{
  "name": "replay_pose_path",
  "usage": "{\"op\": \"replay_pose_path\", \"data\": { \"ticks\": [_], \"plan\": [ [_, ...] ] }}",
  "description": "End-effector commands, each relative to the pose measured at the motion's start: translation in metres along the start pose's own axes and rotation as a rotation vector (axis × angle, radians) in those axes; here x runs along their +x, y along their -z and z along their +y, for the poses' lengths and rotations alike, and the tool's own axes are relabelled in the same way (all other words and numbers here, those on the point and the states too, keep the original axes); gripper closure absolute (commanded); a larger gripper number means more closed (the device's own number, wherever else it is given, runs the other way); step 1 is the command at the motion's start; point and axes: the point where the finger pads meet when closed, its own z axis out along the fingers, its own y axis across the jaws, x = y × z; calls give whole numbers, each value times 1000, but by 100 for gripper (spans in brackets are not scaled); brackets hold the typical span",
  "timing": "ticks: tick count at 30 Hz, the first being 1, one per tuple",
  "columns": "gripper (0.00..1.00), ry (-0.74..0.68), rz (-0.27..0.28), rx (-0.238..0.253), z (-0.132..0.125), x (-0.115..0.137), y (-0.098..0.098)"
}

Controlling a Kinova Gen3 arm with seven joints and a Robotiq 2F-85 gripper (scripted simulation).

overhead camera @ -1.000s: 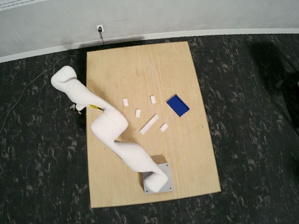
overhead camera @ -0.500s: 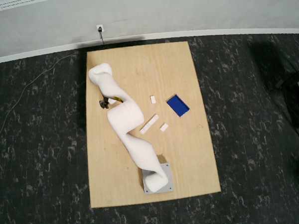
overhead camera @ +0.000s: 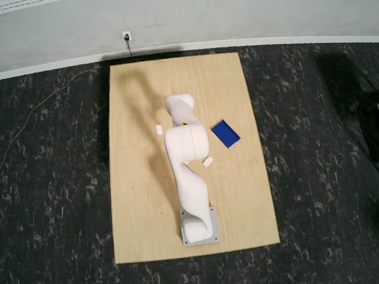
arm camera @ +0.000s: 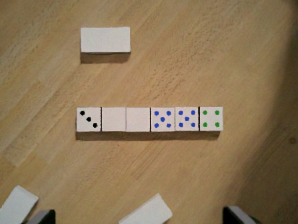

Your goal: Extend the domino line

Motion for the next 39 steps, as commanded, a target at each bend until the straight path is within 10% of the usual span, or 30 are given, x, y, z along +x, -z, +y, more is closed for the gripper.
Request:
{"op": "replay_pose_path", "data": {
  "ticks": [1, 15, 39],
  "plan": [
    [0, 10, -21, 1, -25, 52, -22],
    [0, 15, -18, 6, -36, 137, -51],
    [0, 17, -17, 6, -35, 144, -53]
  ]
}}
